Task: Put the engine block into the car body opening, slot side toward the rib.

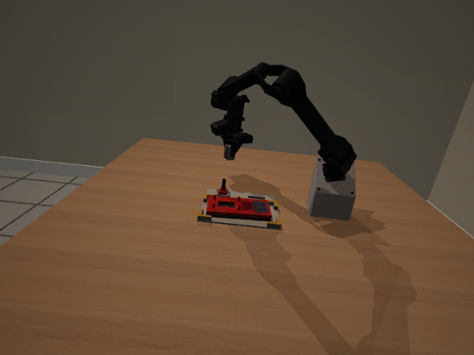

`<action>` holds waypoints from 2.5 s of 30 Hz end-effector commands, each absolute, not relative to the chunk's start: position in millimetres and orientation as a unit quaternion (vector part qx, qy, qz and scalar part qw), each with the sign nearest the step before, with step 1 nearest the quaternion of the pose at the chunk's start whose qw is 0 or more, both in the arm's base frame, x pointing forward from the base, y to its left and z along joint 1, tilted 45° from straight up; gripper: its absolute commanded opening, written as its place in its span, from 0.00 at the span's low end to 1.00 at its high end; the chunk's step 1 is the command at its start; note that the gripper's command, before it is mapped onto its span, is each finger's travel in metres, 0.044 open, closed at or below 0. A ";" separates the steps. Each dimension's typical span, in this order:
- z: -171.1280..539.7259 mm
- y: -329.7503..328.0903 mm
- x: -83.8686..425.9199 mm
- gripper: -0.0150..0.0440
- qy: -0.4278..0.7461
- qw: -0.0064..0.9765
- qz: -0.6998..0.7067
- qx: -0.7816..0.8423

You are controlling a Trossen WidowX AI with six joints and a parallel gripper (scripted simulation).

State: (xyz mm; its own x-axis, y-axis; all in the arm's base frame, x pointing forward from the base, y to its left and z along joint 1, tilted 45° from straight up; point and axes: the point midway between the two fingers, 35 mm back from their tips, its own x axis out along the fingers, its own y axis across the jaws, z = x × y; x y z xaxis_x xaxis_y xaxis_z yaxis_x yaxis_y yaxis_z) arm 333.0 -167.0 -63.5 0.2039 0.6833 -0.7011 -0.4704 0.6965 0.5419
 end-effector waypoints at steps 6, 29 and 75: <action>-68.9 -168.5 324.9 0.25 0.420 0.819 0.361 0.149; -89.9 -158.6 317.6 0.25 0.222 0.894 0.316 0.226; -140.3 -110.2 328.9 0.25 0.221 0.894 0.317 0.228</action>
State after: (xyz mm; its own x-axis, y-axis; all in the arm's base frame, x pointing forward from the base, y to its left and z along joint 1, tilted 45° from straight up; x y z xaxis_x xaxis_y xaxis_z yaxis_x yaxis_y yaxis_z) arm 331.2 -116.8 -135.3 0.7047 0.6625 -0.2538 -0.4713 0.7046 0.5305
